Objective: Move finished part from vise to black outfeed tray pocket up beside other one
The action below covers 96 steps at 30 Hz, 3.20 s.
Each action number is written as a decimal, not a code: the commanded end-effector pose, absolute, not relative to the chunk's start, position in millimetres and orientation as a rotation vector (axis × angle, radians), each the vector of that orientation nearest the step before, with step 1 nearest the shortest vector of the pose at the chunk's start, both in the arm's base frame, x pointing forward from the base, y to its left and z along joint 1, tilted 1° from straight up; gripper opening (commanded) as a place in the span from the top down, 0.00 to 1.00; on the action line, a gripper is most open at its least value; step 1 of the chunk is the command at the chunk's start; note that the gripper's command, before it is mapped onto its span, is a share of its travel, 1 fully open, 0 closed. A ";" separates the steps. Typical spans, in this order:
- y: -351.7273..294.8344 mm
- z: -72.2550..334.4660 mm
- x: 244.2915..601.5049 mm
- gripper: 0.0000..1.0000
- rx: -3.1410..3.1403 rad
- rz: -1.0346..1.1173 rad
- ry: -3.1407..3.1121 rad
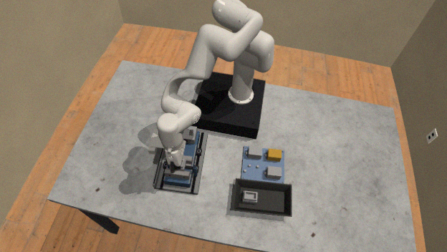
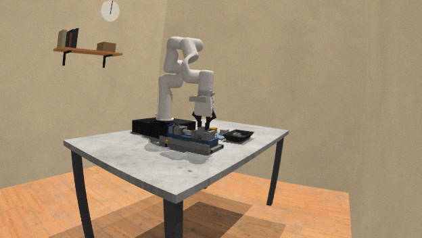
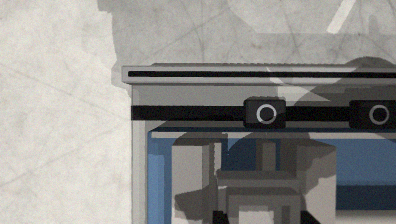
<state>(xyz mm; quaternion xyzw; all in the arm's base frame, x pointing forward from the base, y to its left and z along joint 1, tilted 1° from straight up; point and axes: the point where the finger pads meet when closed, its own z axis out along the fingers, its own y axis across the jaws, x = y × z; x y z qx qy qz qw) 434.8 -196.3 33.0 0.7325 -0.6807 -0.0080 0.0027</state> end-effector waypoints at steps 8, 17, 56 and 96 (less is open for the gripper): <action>-196.8 34.3 436.0 1.00 2.298 -0.020 -2.136; -196.8 34.3 436.0 1.00 2.298 -0.020 -2.136; -196.7 58.4 436.3 1.00 2.298 -0.020 -2.136; -136.6 80.2 468.4 1.00 2.296 -0.019 -2.136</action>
